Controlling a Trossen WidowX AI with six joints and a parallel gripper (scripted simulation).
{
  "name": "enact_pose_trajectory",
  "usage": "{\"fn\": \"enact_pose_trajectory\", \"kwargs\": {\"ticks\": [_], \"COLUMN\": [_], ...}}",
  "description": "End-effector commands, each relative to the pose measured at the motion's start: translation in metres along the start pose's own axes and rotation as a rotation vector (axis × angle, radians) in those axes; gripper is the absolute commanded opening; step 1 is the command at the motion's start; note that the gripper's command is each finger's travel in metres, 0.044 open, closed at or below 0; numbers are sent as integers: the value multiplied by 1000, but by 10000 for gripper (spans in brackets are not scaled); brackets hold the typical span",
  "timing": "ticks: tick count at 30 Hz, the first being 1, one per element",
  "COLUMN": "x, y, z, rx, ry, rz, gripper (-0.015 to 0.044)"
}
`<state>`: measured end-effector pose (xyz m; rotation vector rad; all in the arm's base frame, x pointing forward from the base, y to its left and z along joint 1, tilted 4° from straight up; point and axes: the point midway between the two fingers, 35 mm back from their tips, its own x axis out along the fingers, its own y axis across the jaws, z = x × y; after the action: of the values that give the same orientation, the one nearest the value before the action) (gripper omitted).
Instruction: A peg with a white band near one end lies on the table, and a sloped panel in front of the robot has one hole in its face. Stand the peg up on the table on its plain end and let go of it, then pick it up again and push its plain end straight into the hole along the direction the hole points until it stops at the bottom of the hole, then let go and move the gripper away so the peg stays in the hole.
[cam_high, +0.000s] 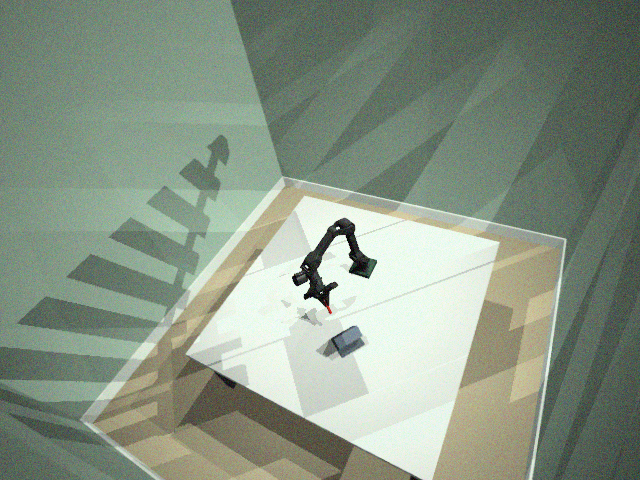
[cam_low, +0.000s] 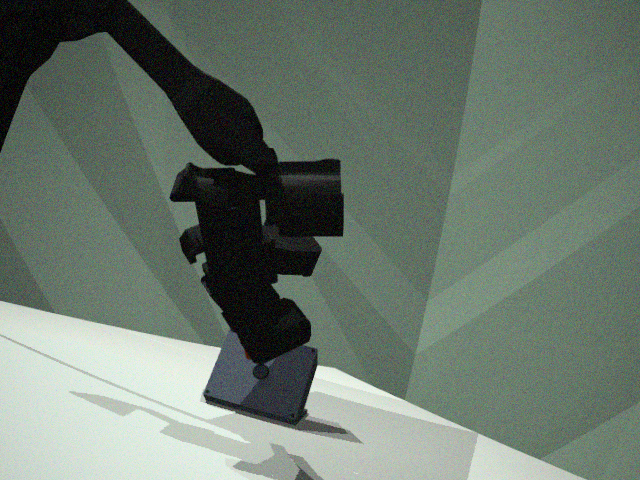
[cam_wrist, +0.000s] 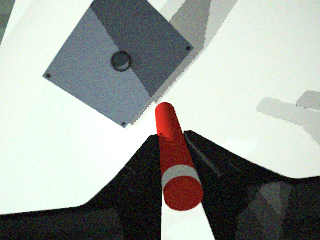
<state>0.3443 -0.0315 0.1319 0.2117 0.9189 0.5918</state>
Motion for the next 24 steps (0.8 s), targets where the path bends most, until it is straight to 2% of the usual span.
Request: {"fn": "enact_pose_trajectory", "kwargs": {"ticks": [1,24], "x": [6,39], "y": [4,15], "z": [3,12], "rx": [17,32], "ry": [-19,-55], "rz": [40,97], "gripper": [0,0]}}
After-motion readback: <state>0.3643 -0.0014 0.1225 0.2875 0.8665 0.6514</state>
